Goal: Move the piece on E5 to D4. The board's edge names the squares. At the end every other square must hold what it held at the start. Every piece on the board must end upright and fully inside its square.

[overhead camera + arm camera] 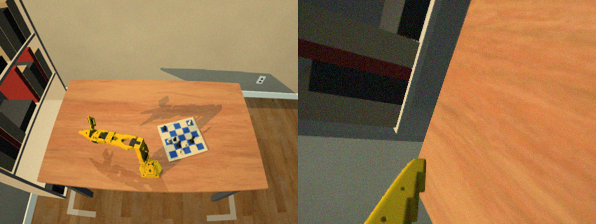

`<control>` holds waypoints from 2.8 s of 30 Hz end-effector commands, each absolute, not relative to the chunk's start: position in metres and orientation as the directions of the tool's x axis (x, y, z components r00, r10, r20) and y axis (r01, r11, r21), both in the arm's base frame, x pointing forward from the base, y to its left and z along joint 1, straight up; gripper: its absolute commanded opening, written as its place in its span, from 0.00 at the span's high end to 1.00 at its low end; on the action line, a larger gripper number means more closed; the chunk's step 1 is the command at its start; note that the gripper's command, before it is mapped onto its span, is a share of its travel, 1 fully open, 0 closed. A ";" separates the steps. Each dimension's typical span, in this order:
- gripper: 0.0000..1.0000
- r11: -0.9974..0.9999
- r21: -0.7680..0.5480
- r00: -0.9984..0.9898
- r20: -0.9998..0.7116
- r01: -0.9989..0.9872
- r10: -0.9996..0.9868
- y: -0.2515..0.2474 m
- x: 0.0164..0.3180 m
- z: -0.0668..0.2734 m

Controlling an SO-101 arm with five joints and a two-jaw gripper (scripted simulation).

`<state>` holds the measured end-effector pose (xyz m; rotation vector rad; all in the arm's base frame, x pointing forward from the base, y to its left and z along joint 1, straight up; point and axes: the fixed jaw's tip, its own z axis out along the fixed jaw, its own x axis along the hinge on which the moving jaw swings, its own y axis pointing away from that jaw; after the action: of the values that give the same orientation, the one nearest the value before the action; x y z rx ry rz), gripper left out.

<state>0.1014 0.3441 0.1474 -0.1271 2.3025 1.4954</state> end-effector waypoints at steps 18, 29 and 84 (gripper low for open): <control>0.00 0.422 0.861 -0.919 -0.369 -0.283 0.136 0.344 0.101 0.149; 0.00 0.422 0.861 -0.919 -0.369 -0.283 0.136 0.344 0.101 0.149; 0.14 0.647 0.722 -0.718 -0.583 -0.244 0.380 0.224 0.214 0.189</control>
<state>0.2050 0.2463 0.1862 0.0743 2.1348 1.1404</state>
